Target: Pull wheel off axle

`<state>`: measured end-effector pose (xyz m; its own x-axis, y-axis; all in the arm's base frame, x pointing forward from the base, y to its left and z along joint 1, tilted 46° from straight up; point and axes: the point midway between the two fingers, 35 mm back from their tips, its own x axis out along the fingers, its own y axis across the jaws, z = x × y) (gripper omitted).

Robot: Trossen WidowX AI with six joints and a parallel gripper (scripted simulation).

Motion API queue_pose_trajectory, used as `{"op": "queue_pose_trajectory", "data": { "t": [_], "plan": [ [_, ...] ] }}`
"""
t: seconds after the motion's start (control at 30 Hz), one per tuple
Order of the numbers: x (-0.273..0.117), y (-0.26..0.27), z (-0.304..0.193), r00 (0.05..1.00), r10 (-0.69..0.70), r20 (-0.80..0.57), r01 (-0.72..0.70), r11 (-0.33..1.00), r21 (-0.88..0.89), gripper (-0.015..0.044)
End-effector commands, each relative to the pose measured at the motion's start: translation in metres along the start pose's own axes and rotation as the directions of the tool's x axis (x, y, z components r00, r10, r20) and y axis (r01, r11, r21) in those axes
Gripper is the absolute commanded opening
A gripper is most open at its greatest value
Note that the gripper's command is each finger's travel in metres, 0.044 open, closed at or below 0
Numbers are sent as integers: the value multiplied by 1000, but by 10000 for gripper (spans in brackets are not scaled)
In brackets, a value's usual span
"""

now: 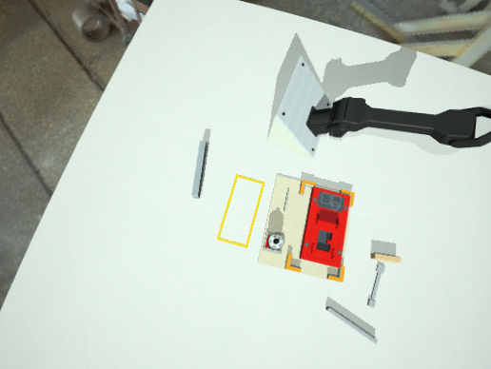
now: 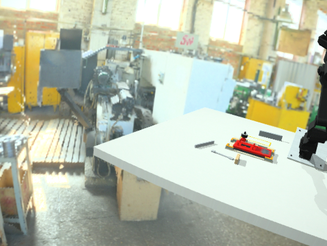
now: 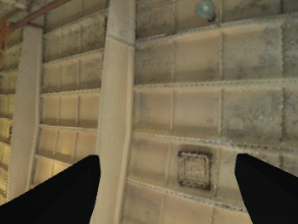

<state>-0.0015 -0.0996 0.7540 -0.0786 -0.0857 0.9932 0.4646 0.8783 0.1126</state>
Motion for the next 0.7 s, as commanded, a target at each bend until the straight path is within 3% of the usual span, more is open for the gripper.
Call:
{"op": "queue_pose_trajectory", "data": {
  "t": [0.0,0.43,0.67],
  "plan": [
    [-7,-30,-33,993,-80,-83,83,996,33,300],
    [-28,-69,-102,937,-213,-278,259,956,140,300],
    [-71,-113,-183,795,-345,-499,461,879,126,300]
  ]
}}
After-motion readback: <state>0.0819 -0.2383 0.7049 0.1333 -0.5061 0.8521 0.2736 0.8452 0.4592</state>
